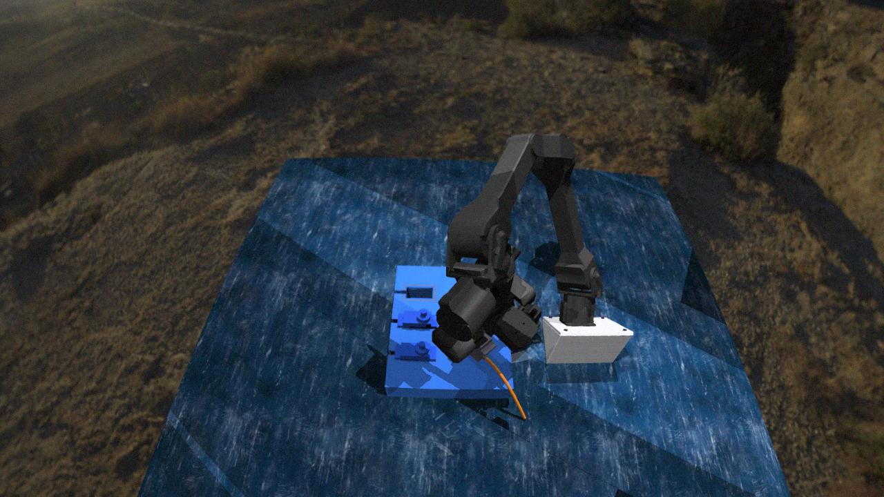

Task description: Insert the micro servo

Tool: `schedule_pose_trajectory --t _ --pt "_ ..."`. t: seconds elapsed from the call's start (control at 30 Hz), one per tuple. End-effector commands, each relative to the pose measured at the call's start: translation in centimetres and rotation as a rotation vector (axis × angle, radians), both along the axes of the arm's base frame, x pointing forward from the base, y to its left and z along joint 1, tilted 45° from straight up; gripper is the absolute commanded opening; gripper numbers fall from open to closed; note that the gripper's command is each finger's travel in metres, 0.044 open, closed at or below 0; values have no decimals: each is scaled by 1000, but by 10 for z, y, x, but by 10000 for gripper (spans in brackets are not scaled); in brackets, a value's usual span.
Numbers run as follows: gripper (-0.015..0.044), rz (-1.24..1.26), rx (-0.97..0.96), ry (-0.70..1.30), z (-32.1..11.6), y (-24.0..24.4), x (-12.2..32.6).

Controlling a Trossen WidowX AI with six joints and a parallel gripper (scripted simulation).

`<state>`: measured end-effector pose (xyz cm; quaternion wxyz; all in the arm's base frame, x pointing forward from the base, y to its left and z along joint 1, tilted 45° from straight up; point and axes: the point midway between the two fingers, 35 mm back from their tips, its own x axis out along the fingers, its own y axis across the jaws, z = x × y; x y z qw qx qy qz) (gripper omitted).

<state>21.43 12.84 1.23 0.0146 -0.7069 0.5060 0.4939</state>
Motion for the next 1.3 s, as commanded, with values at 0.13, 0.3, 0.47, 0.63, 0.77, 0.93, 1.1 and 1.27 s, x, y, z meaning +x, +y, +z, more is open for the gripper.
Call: schedule_pose_trajectory --t 0.13,0.3,0.47,0.63,0.77,0.93,1.1,1.27 --pt "0 -3 7 -6 -4 8 19" --pt "0 -3 7 -6 -6 9 25" --pt "0 -3 6 -6 6 -3 26" --pt "0 -3 5 -5 25 -23 26" --pt "0 -3 4 -5 41 -38 27" --pt "0 -3 2 -5 60 -59 27" --pt "0 -3 1 -4 81 -80 28" --pt "0 -3 0 -4 101 -101 28"
